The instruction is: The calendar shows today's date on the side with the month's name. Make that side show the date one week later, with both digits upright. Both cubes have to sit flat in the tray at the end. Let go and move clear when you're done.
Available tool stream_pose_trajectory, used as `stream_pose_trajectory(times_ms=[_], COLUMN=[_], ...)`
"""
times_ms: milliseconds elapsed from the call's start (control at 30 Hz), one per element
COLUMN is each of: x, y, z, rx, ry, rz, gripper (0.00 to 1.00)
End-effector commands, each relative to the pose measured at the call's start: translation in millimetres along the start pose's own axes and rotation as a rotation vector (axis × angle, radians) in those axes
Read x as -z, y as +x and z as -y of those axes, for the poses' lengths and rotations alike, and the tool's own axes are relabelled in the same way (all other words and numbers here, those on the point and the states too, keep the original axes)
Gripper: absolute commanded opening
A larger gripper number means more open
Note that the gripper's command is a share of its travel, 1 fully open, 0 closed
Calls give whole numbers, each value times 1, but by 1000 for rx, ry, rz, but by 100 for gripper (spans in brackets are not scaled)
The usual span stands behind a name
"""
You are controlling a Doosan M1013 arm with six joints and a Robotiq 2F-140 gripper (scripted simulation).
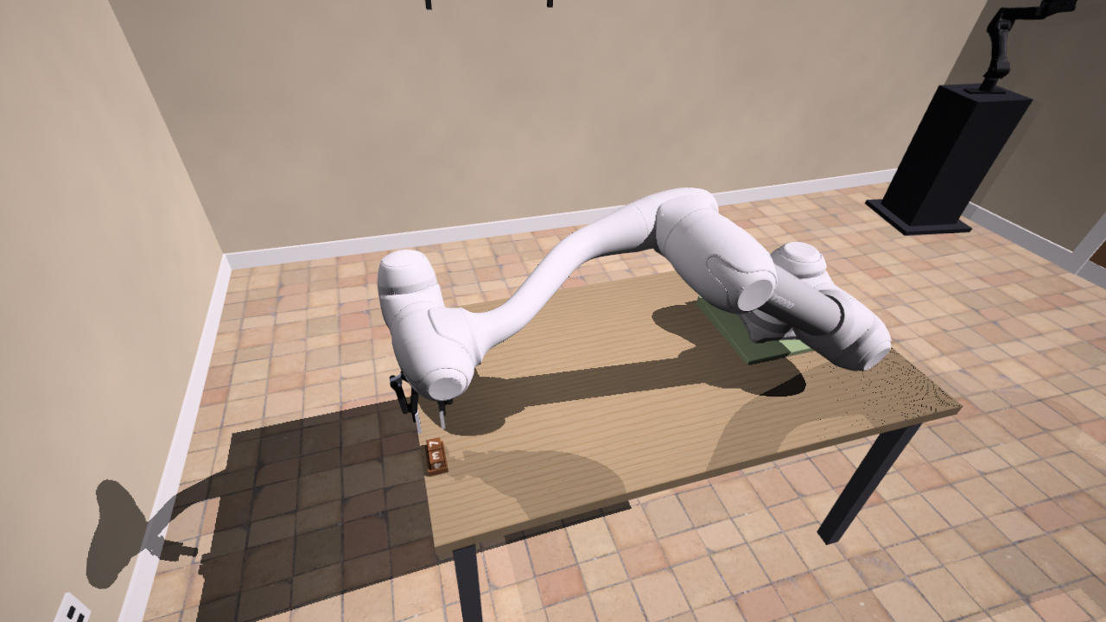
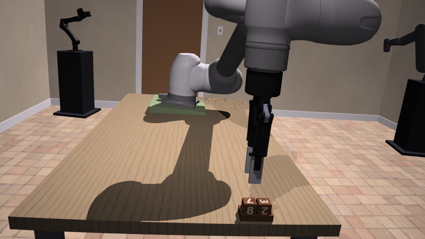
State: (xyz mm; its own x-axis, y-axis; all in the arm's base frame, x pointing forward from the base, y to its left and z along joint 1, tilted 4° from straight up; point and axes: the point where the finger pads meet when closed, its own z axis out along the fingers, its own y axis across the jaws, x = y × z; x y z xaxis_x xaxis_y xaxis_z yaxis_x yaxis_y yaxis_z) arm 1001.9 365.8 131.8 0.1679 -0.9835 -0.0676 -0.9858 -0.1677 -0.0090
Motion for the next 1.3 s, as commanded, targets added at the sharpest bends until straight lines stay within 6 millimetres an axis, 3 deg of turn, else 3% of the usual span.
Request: stream_pose_trajectory(times_ms=[0,1267], x=[0,-42], y=[0,0], z=[0,0], rx=[0,0], ry=[0,0], rz=[0,0], gripper=[36,36])
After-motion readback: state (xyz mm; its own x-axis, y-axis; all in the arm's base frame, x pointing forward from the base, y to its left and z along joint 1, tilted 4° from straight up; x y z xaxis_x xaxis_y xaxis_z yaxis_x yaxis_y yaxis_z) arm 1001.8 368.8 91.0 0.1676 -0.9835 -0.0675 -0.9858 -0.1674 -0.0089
